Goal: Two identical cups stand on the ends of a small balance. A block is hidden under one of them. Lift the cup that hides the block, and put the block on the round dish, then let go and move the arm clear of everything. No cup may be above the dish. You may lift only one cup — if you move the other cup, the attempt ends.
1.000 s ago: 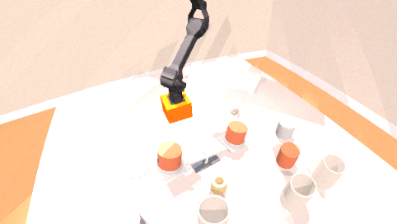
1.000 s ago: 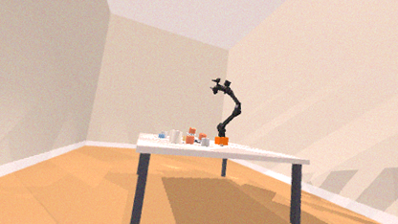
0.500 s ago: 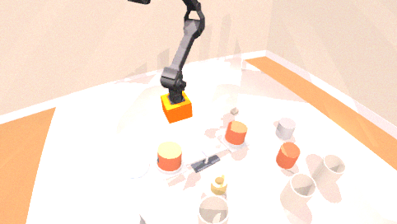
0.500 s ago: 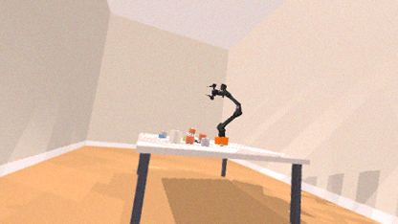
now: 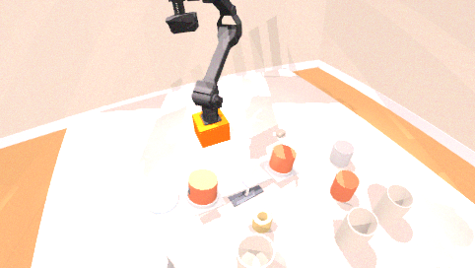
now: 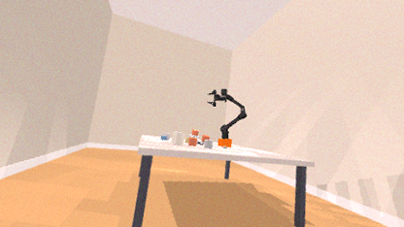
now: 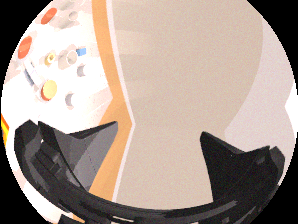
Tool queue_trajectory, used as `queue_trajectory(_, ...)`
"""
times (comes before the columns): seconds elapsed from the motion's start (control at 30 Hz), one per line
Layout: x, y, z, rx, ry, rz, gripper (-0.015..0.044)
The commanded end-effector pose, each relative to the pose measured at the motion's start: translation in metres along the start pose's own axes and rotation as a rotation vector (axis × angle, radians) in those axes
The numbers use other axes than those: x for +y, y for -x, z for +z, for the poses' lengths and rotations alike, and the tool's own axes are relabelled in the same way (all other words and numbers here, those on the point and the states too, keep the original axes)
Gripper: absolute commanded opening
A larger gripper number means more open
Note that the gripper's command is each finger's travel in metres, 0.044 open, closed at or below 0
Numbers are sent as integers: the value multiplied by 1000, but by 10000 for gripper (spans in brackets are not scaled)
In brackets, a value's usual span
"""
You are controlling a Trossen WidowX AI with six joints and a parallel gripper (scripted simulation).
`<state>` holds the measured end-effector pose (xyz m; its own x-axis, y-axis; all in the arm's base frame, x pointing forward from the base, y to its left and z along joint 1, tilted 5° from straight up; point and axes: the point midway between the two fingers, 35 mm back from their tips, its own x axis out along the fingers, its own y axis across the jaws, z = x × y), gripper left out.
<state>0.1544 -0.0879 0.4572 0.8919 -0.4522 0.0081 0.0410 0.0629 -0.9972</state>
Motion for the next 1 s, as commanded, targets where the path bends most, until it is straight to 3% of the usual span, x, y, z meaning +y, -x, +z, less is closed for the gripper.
queue_trajectory(0.0,25,-5,3,-29,-102,74,440)
queue_trajectory(0.97,201,8,38,-32,-866,684,440)
